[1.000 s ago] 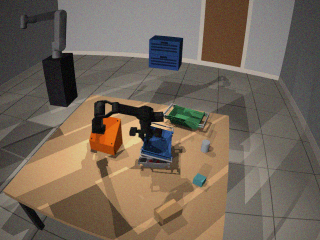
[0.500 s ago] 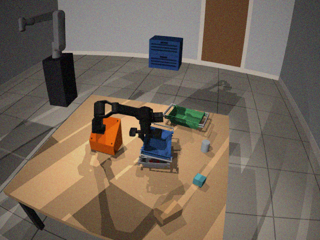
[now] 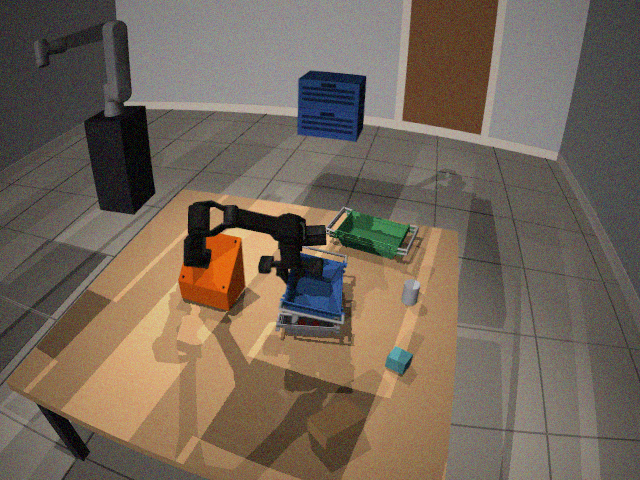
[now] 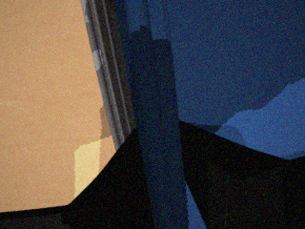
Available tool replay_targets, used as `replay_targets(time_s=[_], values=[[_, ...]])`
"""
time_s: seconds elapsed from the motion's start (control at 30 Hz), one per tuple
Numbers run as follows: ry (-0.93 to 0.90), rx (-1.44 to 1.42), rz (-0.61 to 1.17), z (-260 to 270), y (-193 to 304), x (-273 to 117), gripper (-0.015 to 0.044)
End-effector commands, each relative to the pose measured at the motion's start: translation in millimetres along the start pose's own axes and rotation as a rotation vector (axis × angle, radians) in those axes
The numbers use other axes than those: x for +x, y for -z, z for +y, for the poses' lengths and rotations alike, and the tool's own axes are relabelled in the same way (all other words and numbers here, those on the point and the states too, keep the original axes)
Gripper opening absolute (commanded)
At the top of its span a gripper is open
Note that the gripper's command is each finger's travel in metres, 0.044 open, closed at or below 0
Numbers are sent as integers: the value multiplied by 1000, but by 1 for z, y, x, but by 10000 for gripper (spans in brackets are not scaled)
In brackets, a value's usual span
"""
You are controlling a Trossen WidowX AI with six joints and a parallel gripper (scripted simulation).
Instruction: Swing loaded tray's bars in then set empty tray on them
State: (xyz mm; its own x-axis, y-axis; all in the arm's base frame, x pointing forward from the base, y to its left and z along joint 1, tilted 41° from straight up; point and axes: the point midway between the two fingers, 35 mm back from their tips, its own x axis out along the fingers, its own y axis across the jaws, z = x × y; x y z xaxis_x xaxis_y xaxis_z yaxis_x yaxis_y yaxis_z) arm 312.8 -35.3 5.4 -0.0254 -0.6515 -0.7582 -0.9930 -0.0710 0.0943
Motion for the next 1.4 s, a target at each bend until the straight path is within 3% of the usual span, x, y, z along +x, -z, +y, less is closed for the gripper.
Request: replay_targets(time_s=[0.0, 1.37], values=[[-32, -14, 0, 8, 1, 7, 0], [-2, 0, 0, 1, 0, 1, 0]])
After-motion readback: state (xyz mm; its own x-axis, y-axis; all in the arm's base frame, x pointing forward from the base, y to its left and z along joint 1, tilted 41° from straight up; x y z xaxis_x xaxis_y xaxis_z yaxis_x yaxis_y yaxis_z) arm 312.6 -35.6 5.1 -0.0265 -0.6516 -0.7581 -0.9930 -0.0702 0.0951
